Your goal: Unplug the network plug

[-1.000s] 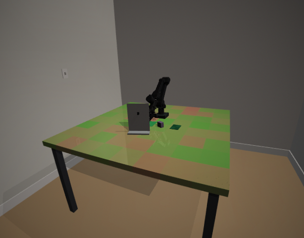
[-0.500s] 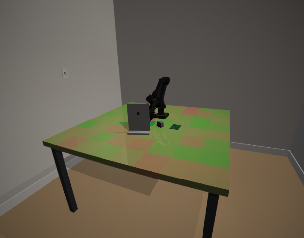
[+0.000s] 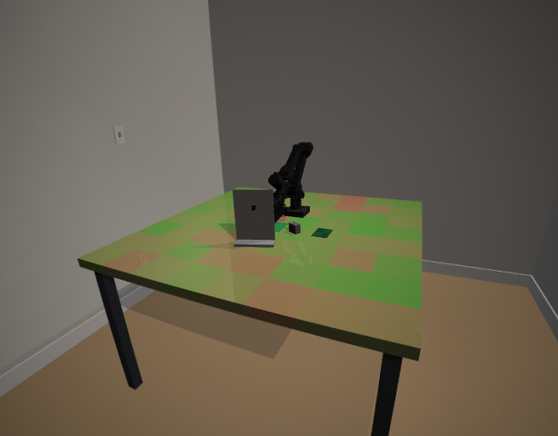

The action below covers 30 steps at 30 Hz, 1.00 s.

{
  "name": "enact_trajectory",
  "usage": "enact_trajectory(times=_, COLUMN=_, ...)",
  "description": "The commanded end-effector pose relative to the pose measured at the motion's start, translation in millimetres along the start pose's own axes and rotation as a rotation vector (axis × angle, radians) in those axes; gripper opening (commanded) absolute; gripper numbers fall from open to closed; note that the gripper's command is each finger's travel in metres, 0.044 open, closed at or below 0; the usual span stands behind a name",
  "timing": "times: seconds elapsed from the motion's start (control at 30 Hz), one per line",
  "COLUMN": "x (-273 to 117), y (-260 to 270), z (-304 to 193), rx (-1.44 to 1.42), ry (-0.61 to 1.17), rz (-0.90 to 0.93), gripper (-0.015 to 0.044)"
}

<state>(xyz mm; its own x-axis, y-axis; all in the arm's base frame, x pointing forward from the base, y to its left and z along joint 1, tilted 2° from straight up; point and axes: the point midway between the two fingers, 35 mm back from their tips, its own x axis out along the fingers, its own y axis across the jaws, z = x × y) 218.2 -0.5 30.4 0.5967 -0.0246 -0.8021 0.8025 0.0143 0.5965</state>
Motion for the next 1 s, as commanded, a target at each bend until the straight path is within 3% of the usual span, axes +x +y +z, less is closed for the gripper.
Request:
enact_trajectory(times=0.0, x=-3, y=2, z=0, rx=0.003, ry=-0.002, rz=0.004, gripper=0.0156)
enact_trajectory(times=0.97, x=-25, y=5, z=0, rx=0.001, ry=-0.001, rz=0.002, gripper=0.0156)
